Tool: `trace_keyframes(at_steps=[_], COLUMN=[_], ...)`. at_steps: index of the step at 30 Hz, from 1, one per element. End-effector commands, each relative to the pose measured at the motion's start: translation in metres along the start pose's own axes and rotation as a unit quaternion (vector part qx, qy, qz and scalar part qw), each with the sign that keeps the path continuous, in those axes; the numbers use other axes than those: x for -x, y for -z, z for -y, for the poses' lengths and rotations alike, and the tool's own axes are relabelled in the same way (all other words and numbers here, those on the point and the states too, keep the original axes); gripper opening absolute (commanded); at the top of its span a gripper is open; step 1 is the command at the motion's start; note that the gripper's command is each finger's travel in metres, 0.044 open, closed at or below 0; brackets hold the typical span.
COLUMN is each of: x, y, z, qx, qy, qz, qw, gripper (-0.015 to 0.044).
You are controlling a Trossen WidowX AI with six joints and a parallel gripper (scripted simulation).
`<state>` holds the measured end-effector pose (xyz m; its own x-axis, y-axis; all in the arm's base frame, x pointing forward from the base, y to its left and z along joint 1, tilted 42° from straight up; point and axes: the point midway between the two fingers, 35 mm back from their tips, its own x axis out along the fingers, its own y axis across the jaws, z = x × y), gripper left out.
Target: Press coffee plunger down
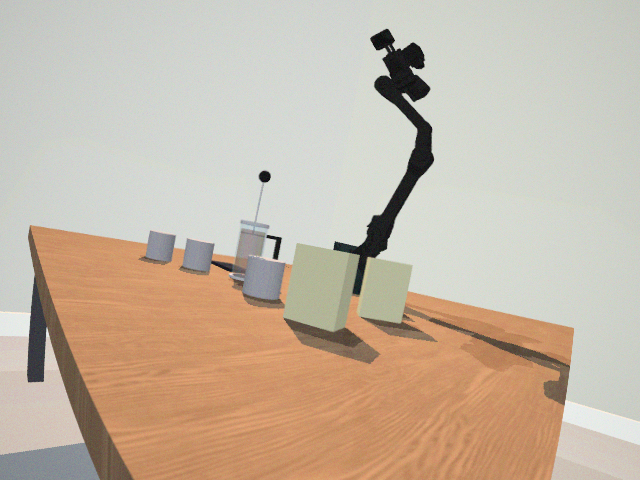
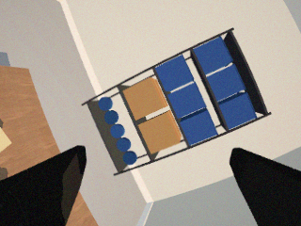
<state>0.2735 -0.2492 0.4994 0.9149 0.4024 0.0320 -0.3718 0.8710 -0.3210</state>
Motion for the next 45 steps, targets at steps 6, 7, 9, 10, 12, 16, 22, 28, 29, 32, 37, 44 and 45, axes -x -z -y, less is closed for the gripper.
trace_keyframes(at_steps=[6, 7, 9, 10, 12, 16, 22, 28, 29, 32, 37, 44, 45], x=[-0.008, -0.011, -0.018, -0.022, -0.030, -0.045, -0.069, -0.081, -0.083, -0.089, -0.094, -0.095, -0.095], y=[0.005, 0.009, 0.018, 0.023, 0.036, 0.066, 0.128, 0.170, 0.178, 0.202, 0.243, 0.295, 0.301], z=[0.008, 0.010, 0.016, 0.019, 0.024, 0.030, 0.025, 0.009, 0.006, -0.008, -0.039, -0.099, -0.109], qx=[-0.039, -0.055, -0.092, -0.111, -0.147, -0.218, -0.320, -0.376, -0.385, -0.413, -0.455, -0.508, -0.514], qy=[0.003, 0.004, 0.008, 0.010, 0.018, 0.040, 0.074, 0.093, 0.096, 0.104, 0.111, 0.105, 0.102], qz=[0.028, 0.034, 0.048, 0.053, 0.061, 0.067, 0.039, 0.003, -0.005, -0.032, -0.087, -0.181, -0.196], qw=[0.999, 0.998, 0.995, 0.992, 0.987, 0.973, 0.944, 0.922, 0.918, 0.904, 0.879, 0.836, 0.829], gripper=[0.0440, 0.0440, 0.0440, 0.0440, 0.0440, 0.0440, 0.0440, 0.0440, 0.0440, 0.0440, 0.0440, 0.0440, 0.0440])
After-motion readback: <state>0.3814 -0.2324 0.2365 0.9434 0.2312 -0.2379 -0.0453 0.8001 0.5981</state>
